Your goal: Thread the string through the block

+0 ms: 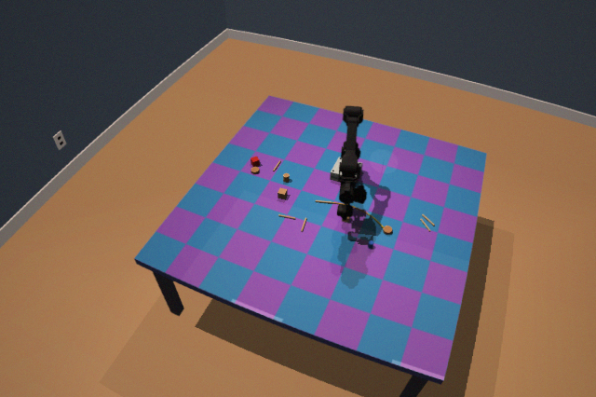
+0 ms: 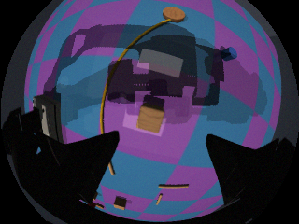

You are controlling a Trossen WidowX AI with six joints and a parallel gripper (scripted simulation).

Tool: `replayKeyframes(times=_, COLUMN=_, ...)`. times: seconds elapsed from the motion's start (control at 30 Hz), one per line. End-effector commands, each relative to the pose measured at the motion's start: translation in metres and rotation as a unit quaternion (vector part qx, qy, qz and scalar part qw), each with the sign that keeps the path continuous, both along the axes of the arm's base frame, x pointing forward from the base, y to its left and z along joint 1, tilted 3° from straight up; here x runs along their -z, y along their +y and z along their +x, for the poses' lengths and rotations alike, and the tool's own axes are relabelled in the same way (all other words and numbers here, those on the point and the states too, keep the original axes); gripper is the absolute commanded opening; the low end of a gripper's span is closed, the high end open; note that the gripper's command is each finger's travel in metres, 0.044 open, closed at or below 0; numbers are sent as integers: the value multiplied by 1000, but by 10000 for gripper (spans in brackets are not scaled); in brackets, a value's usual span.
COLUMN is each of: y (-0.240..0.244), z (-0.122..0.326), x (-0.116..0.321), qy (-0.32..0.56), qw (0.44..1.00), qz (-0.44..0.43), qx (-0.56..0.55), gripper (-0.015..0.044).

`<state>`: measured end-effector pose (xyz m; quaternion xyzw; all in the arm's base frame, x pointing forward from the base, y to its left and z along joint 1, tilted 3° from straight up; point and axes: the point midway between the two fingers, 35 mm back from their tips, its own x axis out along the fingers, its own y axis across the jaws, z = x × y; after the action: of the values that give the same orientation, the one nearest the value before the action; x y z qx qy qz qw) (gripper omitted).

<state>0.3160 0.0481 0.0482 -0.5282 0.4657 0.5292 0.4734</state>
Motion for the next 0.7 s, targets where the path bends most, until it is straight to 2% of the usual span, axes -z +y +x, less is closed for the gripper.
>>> replayKeyframes(times=0.0, y=3, z=-7, x=9, qy=12, qw=1000, qz=-16, qx=-21, gripper=440)
replayKeyframes(times=0.3, y=4, z=-6, x=7, qy=11, qw=1000, qz=-13, qx=-17, gripper=440)
replayKeyframes(times=0.53, y=4, z=-6, x=7, qy=11, qw=1000, qz=-13, qx=-17, gripper=256)
replayKeyframes(times=0.57, y=4, z=-6, x=7, qy=11, qw=1000, qz=-13, qx=-17, gripper=240)
replayKeyframes(times=0.67, y=4, z=-6, x=7, qy=11, qw=1000, qz=-13, qx=-17, gripper=240)
